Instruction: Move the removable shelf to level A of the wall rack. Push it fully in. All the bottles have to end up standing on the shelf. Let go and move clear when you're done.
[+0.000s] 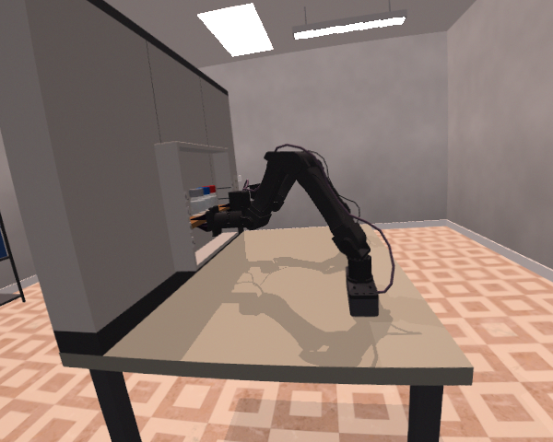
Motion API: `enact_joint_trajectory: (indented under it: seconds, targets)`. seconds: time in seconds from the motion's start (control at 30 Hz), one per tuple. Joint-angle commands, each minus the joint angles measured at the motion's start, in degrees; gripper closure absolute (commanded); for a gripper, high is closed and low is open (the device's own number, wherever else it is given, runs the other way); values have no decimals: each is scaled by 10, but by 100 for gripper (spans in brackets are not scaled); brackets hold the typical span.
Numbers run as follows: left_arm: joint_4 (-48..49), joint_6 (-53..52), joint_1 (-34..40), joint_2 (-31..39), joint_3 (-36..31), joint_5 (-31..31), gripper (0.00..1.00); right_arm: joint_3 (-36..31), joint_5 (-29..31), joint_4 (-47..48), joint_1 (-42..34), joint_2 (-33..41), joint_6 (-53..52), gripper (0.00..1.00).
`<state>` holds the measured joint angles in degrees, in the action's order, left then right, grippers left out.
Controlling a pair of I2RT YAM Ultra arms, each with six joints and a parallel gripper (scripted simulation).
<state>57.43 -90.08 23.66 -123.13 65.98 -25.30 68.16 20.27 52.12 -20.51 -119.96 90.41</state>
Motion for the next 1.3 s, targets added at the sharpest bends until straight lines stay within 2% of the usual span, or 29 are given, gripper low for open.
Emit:
enact_joint_trajectory:
  seconds: [0.0,1.27]
  targets:
    - [-33,0,-4,11,21,6,100,16,-4,-32,6,14,-4,100]
    - [-82,0,-4,45,35,5,100,36,-4,-82,6,44,-4,100]
